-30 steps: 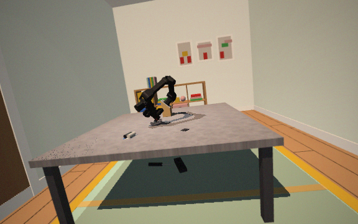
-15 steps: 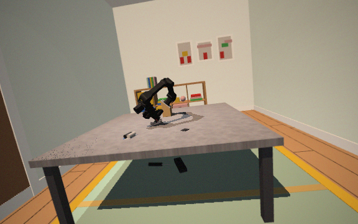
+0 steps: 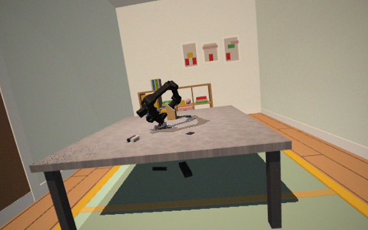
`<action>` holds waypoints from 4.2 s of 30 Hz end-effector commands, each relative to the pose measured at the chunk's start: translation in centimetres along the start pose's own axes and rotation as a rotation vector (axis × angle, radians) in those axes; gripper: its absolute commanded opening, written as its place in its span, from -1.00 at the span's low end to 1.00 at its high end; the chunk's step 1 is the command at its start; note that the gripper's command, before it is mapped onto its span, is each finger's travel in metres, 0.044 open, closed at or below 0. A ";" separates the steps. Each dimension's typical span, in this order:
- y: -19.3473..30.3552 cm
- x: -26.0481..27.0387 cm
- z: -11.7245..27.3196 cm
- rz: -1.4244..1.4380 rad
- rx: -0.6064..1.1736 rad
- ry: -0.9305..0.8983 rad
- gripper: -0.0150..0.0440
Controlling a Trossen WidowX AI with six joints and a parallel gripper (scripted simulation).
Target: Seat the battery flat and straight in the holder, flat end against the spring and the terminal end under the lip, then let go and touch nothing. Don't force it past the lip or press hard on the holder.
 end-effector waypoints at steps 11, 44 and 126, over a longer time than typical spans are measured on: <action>-0.8 -0.3 0.3 0.004 -0.008 0.006 -0.23; -1.1 -0.5 -0.1 -0.001 -0.111 0.056 -0.23; -0.2 -0.1 -1.4 -0.010 -0.395 0.153 -0.23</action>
Point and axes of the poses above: the point midway between the two fingers, 35 mm back from their tips, its own z axis back along the fingers, its own x axis across the jaws, y = z × x, the point moved 1 cm from there along z, back along the fingers, and after that the axes turned 14 degrees about z, right-handed, at the moved point
